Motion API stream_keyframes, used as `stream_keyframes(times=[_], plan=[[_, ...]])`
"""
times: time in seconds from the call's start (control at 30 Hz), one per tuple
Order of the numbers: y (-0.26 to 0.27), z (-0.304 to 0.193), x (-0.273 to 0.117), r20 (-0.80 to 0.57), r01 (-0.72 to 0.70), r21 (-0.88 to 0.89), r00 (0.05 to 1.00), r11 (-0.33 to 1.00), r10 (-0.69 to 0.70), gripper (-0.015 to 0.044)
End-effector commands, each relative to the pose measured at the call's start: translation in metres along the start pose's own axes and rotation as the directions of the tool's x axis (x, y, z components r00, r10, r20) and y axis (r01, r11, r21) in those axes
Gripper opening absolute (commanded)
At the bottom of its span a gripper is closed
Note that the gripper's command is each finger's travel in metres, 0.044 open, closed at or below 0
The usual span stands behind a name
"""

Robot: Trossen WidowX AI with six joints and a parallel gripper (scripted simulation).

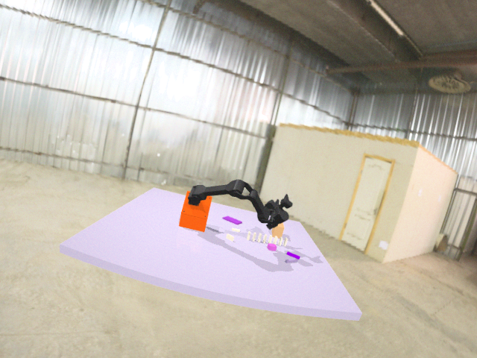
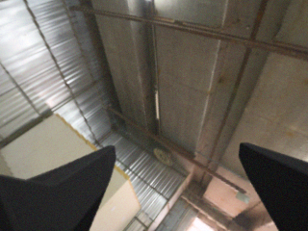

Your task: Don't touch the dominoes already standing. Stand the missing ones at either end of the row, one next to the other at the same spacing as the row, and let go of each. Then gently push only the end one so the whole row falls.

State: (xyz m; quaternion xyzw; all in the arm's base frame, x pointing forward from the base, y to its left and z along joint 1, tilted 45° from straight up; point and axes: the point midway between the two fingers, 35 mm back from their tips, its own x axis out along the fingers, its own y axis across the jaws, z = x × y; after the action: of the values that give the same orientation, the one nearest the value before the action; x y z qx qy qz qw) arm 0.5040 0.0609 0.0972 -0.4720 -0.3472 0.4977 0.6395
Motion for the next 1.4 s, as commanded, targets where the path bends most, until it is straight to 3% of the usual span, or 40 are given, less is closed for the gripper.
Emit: stream_keyframes(times=[0.0,0.1,0.2,0.27,0.37,0.53,0.63,0.77,0.93,1.0,1.1,1.37], plan=[[0.001,-0.001,0.002,-0.011,-0.001,0.025,1.000,1.000,0.002,0.0426],[0.023,-0.019,0.022,-0.165,0.004,0.356,0.985,0.935,0.058,0.0440],[0.064,-0.033,0.040,-0.336,0.091,0.691,0.919,0.717,0.207,0.0440],[0.095,-0.037,0.046,-0.421,0.197,0.824,0.841,0.532,0.339,0.0440],[0.142,-0.031,0.043,-0.492,0.399,0.870,0.679,0.289,0.544,0.0440],[0.192,-0.010,0.026,-0.506,0.656,0.742,0.413,0.137,0.758,0.0440],[0.215,0.008,0.009,-0.486,0.786,0.602,0.219,0.142,0.846,0.0440],[0.235,0.038,-0.021,-0.442,0.891,0.371,-0.077,0.261,0.894,0.0440],[0.234,0.078,-0.063,-0.398,0.848,0.075,-0.457,0.525,0.795,0.0440],[0.227,0.092,-0.077,-0.395,0.790,-0.015,-0.568,0.613,0.722,0.0440],[0.218,0.108,-0.090,-0.401,0.722,-0.094,-0.658,0.685,0.638,0.0440],[0.222,0.110,-0.087,-0.401,0.719,-0.097,-0.661,0.688,0.634,0.0440]])
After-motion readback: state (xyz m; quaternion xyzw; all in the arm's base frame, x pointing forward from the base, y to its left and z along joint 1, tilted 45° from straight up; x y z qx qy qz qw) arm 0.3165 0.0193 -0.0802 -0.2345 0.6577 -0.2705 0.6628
